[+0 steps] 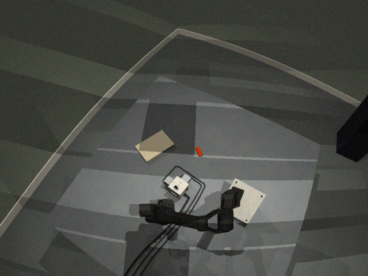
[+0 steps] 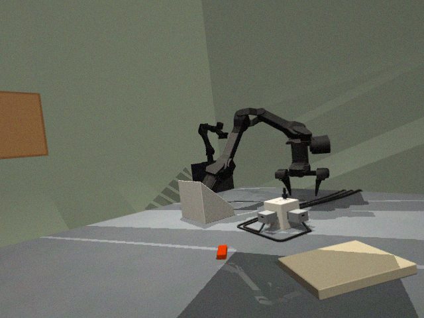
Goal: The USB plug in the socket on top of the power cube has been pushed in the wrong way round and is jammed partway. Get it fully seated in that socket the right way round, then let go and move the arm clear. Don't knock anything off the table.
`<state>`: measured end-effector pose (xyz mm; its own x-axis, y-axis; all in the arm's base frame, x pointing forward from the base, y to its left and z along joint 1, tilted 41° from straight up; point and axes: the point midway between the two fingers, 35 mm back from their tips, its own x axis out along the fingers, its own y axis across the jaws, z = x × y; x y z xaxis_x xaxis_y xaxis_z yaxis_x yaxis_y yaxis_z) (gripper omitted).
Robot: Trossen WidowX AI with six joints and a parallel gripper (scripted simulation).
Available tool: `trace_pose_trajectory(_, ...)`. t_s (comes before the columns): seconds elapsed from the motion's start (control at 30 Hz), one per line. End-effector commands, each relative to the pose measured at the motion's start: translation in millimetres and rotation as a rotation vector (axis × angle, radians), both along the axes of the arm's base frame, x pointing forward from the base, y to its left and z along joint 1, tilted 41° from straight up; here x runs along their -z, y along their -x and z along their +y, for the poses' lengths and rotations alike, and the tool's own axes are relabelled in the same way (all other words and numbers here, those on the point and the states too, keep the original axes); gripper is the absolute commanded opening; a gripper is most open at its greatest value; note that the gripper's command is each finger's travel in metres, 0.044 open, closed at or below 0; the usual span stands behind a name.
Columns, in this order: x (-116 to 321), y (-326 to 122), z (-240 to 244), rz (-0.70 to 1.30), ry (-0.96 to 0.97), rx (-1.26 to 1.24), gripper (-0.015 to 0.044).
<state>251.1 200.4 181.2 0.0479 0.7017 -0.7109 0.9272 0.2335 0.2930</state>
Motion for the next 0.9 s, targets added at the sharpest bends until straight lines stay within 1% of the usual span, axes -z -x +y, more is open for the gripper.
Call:
trace_pose_trajectory(0.0,13.3,-18.9,-40.2,0.058,0.031,0.089,0.044)
trace_pose_trajectory(0.2,34.7,-35.7,-120.3,0.18,0.054,0.262,0.044)
trace_pose_trajectory(0.33,45.7,-34.1,-172.3,0.264,0.038,0.375,0.044)
trace_pose_trajectory(0.4,48.6,-31.6,-188.2,0.29,0.028,0.41,0.044)
trace_pose_trajectory(0.87,56.9,-33.4,-186.2,0.293,0.026,0.415,0.044)
